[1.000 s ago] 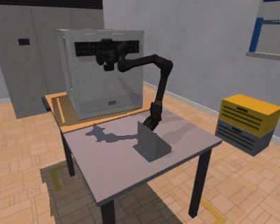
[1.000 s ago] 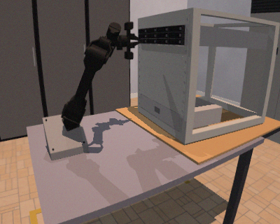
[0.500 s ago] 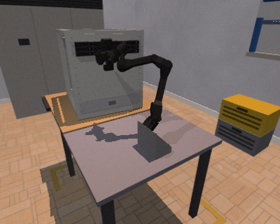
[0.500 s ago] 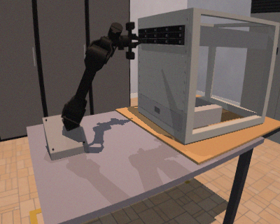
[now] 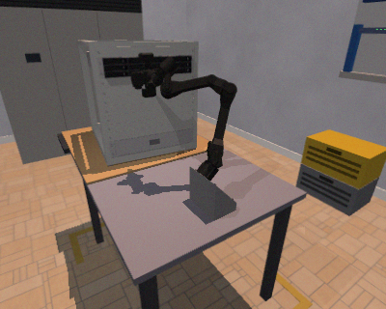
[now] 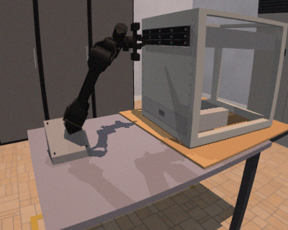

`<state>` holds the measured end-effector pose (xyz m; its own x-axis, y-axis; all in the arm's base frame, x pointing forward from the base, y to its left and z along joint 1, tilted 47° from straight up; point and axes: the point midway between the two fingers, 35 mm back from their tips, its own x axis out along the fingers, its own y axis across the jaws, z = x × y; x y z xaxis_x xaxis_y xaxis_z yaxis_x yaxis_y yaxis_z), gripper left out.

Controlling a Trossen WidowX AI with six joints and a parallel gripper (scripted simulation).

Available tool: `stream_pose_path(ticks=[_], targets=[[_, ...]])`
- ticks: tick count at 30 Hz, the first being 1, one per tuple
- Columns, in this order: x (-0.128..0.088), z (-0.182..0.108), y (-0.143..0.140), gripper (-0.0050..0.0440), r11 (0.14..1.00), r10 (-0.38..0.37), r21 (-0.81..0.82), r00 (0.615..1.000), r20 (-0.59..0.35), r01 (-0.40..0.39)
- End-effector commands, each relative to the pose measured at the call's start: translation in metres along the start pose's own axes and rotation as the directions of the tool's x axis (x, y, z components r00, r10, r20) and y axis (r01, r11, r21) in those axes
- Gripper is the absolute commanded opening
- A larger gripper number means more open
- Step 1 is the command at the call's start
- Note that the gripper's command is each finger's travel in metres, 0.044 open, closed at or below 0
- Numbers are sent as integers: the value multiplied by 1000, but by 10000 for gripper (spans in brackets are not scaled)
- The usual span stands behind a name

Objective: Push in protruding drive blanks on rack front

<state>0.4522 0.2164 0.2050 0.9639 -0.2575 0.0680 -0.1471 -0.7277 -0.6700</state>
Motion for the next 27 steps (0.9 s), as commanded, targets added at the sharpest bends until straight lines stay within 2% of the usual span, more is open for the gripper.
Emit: stream_pose_path(ticks=[1, 27], targets=[[7, -4, -6, -50, 1000, -7, 18, 1000, -9, 8], [18, -4, -7, -50, 1000, -7, 18, 1000, -9, 8]])
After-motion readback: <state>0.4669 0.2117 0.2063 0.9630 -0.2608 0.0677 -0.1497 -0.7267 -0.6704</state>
